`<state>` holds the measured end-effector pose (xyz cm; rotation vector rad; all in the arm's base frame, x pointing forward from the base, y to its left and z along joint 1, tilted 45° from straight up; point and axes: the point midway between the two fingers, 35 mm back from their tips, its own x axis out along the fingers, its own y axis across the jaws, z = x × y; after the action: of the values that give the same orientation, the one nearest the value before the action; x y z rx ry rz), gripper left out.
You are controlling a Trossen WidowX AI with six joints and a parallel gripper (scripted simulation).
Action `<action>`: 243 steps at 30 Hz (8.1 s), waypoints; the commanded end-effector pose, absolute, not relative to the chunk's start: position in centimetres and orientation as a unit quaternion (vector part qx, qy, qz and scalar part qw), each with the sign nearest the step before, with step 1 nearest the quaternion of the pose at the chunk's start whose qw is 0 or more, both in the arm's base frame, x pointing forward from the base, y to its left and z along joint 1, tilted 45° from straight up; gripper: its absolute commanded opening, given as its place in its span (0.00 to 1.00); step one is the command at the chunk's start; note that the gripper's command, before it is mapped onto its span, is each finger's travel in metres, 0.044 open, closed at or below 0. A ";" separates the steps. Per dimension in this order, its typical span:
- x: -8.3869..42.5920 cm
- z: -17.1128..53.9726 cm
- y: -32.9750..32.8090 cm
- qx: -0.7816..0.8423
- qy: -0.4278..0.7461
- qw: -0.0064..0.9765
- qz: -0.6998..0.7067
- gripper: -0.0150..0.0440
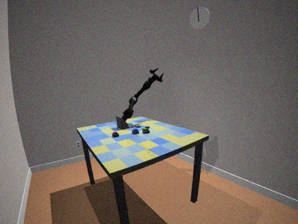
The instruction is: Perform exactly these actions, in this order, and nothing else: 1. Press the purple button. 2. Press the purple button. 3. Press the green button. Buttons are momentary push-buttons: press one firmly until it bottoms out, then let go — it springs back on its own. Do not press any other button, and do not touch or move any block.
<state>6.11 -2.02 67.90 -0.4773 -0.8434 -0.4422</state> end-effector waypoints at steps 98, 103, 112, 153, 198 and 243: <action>20.1 -12.0 -12.9 0.262 0.651 0.660 0.268 0.29; 20.1 -12.6 -12.4 0.262 0.651 0.660 0.268 0.29; 20.1 -13.4 -11.5 0.262 0.651 0.660 0.268 0.29; 20.1 -12.3 -12.7 0.262 0.651 0.660 0.268 0.29; 20.1 -7.4 -17.5 0.262 0.652 0.659 0.267 0.29; 29.8 7.6 6.0 0.267 0.649 0.658 0.273 0.29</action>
<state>29.97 5.45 8.03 0.5973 1.4640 0.6154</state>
